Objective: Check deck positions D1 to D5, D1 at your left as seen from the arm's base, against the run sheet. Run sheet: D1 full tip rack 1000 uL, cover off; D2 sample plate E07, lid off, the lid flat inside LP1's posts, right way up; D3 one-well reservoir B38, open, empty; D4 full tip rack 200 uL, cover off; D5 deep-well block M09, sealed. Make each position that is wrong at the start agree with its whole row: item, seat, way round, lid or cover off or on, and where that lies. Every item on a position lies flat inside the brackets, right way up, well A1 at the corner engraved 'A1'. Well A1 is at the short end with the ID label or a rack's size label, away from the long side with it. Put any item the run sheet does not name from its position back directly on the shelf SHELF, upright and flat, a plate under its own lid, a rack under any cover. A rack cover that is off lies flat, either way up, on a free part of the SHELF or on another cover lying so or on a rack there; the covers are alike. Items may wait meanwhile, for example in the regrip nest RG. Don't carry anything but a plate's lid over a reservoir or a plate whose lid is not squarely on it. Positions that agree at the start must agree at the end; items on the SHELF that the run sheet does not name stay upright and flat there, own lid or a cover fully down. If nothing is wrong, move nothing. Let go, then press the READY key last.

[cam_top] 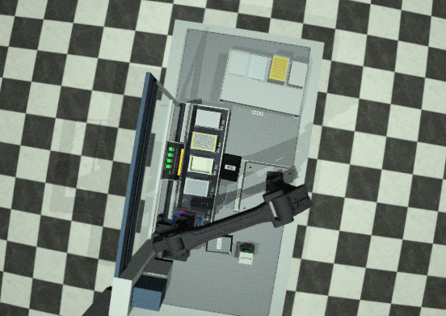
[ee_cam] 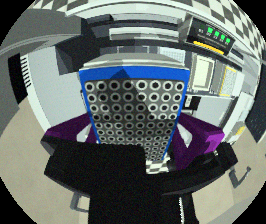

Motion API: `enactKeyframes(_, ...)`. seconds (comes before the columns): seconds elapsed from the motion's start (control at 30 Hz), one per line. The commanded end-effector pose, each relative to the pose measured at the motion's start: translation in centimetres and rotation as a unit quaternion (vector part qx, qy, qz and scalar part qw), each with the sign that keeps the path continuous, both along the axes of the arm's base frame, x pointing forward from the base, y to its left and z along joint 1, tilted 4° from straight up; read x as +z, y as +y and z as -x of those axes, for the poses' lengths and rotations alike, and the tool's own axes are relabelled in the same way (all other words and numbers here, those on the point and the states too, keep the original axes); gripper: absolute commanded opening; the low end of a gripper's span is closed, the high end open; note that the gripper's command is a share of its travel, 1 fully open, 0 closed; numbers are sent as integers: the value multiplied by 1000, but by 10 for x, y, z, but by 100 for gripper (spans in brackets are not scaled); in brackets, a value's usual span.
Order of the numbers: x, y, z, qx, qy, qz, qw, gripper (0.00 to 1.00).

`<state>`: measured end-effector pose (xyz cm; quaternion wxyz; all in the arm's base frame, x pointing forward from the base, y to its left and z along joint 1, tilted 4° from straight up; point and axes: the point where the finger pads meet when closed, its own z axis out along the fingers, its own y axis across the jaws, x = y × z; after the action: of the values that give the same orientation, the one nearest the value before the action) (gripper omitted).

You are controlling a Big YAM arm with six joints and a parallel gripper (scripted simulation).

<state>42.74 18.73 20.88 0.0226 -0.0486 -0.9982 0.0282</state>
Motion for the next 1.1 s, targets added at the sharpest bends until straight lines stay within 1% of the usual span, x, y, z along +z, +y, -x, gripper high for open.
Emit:
enactKeyframes(0.0,29,5,-20,8,-29,-12,999,0)
enactKeyframes(0.03,44,7,-15,12,-44,-19,999,0)
enactKeyframes(0.1,45,9,-14,13,-45,-20,999,0)
enactKeyframes(0.17,32,9,-18,10,-32,-14,999,0)
enactKeyframes(0.2,31,10,-19,9,-32,-14,999,0)
enactKeyframes(0.23,25,5,-13,5,-29,-12,1000,0)
enactKeyframes(1.07,25,6,-13,5,-29,-12,1000,0)
